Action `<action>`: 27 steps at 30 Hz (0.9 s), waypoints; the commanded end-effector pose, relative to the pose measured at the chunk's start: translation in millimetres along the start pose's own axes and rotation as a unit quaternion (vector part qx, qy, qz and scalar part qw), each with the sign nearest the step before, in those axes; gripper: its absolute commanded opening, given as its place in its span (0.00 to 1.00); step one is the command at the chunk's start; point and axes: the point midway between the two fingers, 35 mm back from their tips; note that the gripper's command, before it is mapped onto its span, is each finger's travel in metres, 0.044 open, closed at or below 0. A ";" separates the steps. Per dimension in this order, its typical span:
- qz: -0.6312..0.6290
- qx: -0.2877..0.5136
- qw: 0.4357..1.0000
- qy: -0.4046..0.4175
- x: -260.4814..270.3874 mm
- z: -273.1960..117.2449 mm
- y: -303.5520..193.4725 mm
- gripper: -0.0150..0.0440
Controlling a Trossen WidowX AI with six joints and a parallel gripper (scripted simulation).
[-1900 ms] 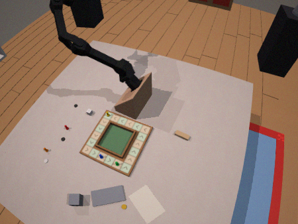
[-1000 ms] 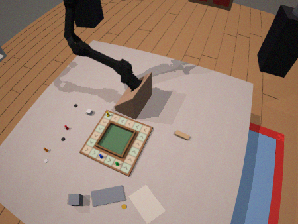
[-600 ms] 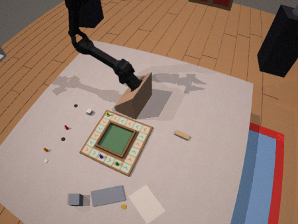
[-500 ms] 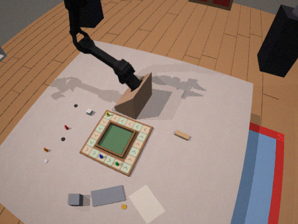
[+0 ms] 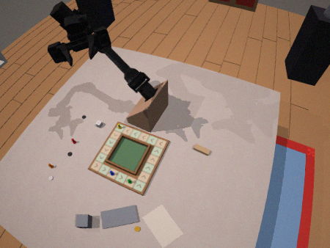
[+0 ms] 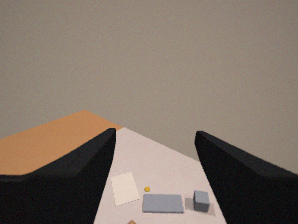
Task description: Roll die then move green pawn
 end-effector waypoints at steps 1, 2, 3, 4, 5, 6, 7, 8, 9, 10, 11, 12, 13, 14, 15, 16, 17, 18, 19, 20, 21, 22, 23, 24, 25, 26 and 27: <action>0.023 0.095 0.994 -0.043 -25.9 18.5 -60.7 0.72; 0.030 0.119 0.991 -0.053 -32.1 21.2 -76.8 0.72; 0.037 0.144 0.987 -0.063 -37.8 23.1 -93.2 0.72; 0.047 0.168 0.982 -0.072 -43.1 24.1 -110.3 0.72; 0.057 0.192 0.976 -0.081 -48.0 24.3 -127.7 0.72; 0.068 0.216 0.970 -0.090 -52.3 23.7 -145.2 0.72; 0.078 0.239 0.963 -0.098 -56.0 22.3 -162.7 0.72; 0.089 0.263 0.955 -0.105 -59.2 20.2 -180.1 0.72; 0.099 0.286 0.946 -0.112 -61.7 17.4 -197.5 0.72; 0.110 0.309 0.937 -0.119 -63.6 13.8 -214.7 0.72; 0.121 0.332 0.927 -0.125 -64.8 9.6 -231.8 0.72; 0.132 0.355 0.916 -0.131 -65.4 4.8 -248.7 0.72; 0.142 0.376 0.906 -0.136 -65.3 -0.5 -264.6 0.72; 0.149 0.399 0.894 -0.140 -64.9 -6.2 -280.6 0.72; 0.155 0.423 0.881 -0.143 -63.8 -12.7 -296.7 0.72; 0.162 0.446 0.868 -0.145 -61.9 -19.7 -312.5 0.72; 0.169 0.469 0.854 -0.147 -59.4 -27.3 -327.7 0.72; 0.176 0.492 0.840 -0.148 -56.3 -35.3 -342.5 0.72; 0.183 0.514 0.825 -0.149 -52.4 -43.8 -356.7 0.72; 0.190 0.535 0.810 -0.148 -47.9 -52.6 -370.4 0.72; 0.197 0.556 0.794 -0.147 -42.8 -61.8 -383.5 0.72; 0.205 0.577 0.777 -0.145 -37.0 -71.3 -396.0 0.72; 0.212 0.597 0.761 -0.143 -30.6 -81.0 -407.7 0.72; 0.220 0.616 0.743 -0.139 -23.7 -88.4 -418.7 0.72; 0.229 0.636 0.725 -0.134 -16.0 -96.3 -429.5 0.72; 0.236 0.654 0.707 -0.130 -8.3 -104.2 -439.2 0.72; 0.242 0.667 0.693 -0.126 -2.3 -110.1 -445.9 0.72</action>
Point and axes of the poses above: the point midway between the two fingers, 35 mm back from their tips, its own z axis out along the fingers, its own x axis across the jaws, y = z × x, and after that the axes turned 14 degrees about -z, right-handed
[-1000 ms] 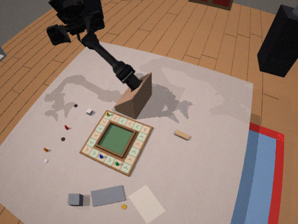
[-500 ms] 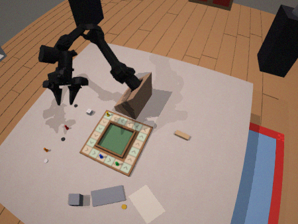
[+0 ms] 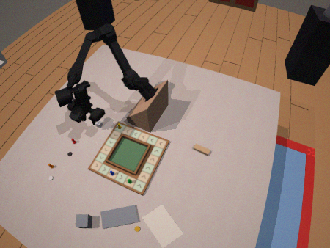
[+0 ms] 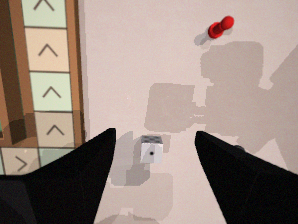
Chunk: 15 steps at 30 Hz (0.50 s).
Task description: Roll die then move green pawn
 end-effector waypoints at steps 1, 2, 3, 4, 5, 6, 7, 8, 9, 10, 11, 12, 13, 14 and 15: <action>0.005 0.086 0.996 0.007 6.3 27.3 -38.7 0.72; 0.005 0.089 0.996 0.008 6.6 28.3 -40.5 0.72; 0.005 0.089 0.996 0.008 6.6 28.3 -40.5 0.72; 0.005 0.089 0.996 0.008 6.6 28.3 -40.5 0.72; 0.005 0.089 0.996 0.008 6.6 28.3 -40.5 0.72; 0.005 0.089 0.996 0.008 6.6 28.3 -40.5 0.72; 0.005 0.089 0.996 0.008 6.8 28.1 -42.1 0.72; 0.005 0.090 0.996 0.008 7.2 27.4 -45.7 0.72; 0.005 0.090 0.996 0.008 7.4 27.1 -47.1 0.72; 0.005 0.090 0.996 0.008 7.4 27.1 -47.1 0.72; 0.005 0.090 0.996 0.008 7.5 27.2 -47.0 0.72; 0.005 0.090 0.996 0.008 7.6 28.3 -47.1 0.72; 0.005 0.090 0.996 0.008 7.6 31.9 -47.7 0.72; 0.005 0.090 0.996 0.008 7.7 37.2 -48.7 0.72; 0.005 0.090 0.996 0.007 7.7 40.7 -49.5 0.72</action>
Point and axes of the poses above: the point midway between the two fingers, 35 mm back from their tips, its own z axis out along the fingers, its own x axis across the jaws, y = z × x, and after that the axes turned 14 degrees about -z, right-handed
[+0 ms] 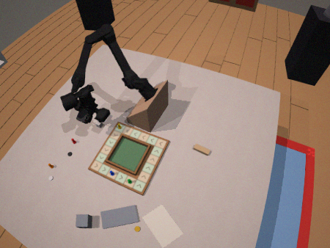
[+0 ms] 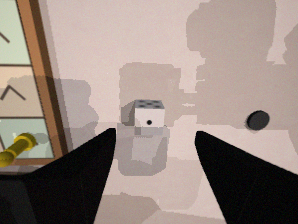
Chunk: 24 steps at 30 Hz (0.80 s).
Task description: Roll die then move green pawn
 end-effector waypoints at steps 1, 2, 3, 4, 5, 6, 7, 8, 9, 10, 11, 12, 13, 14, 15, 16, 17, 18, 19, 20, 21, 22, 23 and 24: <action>-0.004 0.004 1.000 0.003 2.8 10.9 -2.7 0.72; -0.004 0.004 1.000 0.003 2.8 10.9 -2.7 0.72; -0.004 0.004 1.000 0.003 2.8 11.2 -2.6 0.72; -0.004 0.004 1.000 0.004 2.8 11.9 -2.6 0.72; -0.004 0.004 1.000 0.004 2.8 13.3 -2.5 0.72; -0.004 0.004 1.000 0.004 2.8 14.9 -2.4 0.72; -0.004 0.004 1.000 0.004 2.9 16.5 -2.3 0.72; -0.004 0.004 1.000 0.004 2.9 18.1 -2.2 0.72; -0.004 0.004 1.000 0.004 2.9 19.7 -2.1 0.72; -0.004 0.004 1.000 0.004 2.9 21.3 -2.1 0.72; -0.004 0.004 1.000 0.004 3.0 22.9 -2.0 0.72; -0.004 0.004 1.000 0.004 3.0 24.6 -2.0 0.72; -0.004 0.004 1.000 0.004 3.0 26.2 -2.0 0.72; -0.004 0.004 1.000 0.004 3.0 27.8 -2.0 0.72; -0.004 0.004 1.000 0.004 3.1 29.4 -2.0 0.72; -0.004 0.004 1.000 0.004 3.1 31.0 -2.1 0.72; -0.004 0.004 1.000 0.004 3.1 32.6 -2.1 0.72; -0.004 0.004 1.000 0.003 3.1 34.2 -2.2 0.72; -0.004 0.004 1.000 0.003 3.2 35.8 -2.3 0.72; -0.004 0.004 1.000 0.003 3.2 37.4 -2.4 0.72; -0.004 0.004 1.000 0.003 3.2 39.0 -2.5 0.72; -0.004 0.004 1.000 0.003 3.3 40.5 -2.6 0.72; -0.004 0.004 1.000 0.003 3.3 41.8 -2.7 0.72; -0.004 0.004 1.000 0.003 3.3 42.6 -2.8 0.72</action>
Point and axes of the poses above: the point midway between the two fingers, 35 mm back from their tips, its own z axis out along the fingers, its own x axis across the jaws, y = z × x, and after that the axes turned 14 degrees about -z, right-handed
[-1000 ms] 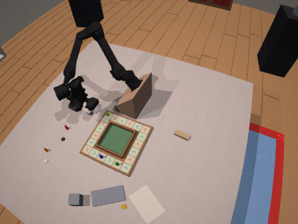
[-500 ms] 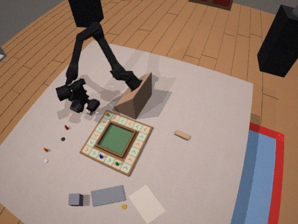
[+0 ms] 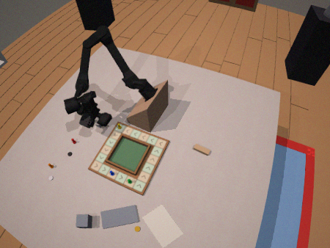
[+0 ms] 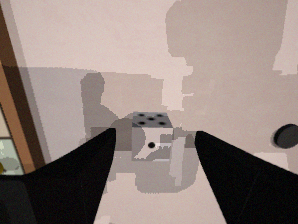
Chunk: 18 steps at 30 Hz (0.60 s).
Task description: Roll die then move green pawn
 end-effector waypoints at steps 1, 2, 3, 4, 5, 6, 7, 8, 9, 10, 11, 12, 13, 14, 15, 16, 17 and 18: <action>-0.006 0.001 1.000 0.005 3.7 6.1 -0.6 0.72; -0.006 0.001 1.000 0.005 3.7 6.1 -0.6 0.68; -0.006 0.001 1.000 0.005 3.7 6.1 -0.6 0.63; -0.006 0.001 1.000 0.005 3.7 6.1 -0.6 0.59; -0.006 0.001 1.000 0.005 3.7 6.1 -0.6 0.54; -0.006 0.001 1.000 0.005 3.7 6.1 -0.6 0.50; -0.006 0.001 1.000 0.005 3.7 6.1 -0.6 0.49; -0.006 0.001 1.000 0.005 3.7 6.1 -0.6 0.48; -0.006 0.001 1.000 0.005 3.7 6.1 -0.6 0.46; -0.006 0.001 1.000 0.005 3.7 6.1 -0.6 0.45; -0.006 0.001 1.000 0.005 3.7 6.1 -0.6 0.44; -0.006 0.001 1.000 0.005 3.7 6.1 -0.6 0.43; -0.006 0.001 1.000 0.005 3.7 6.1 -0.6 0.42; -0.006 0.001 1.000 0.005 3.7 6.1 -0.6 0.41; -0.006 0.001 1.000 0.005 3.7 6.1 -0.6 0.40; -0.006 0.001 1.000 0.005 3.7 6.1 -0.6 0.35; -0.006 0.001 1.000 0.005 3.7 5.3 -0.3 0.31; -0.006 0.001 1.000 0.006 3.7 2.8 0.3 0.26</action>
Point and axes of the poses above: the point midway between the two fingers, 35 mm back from their tips, its own z axis out along the fingers, its own x axis across the jaws, y = z × x, and after that the axes turned 14 degrees about -z, right-handed
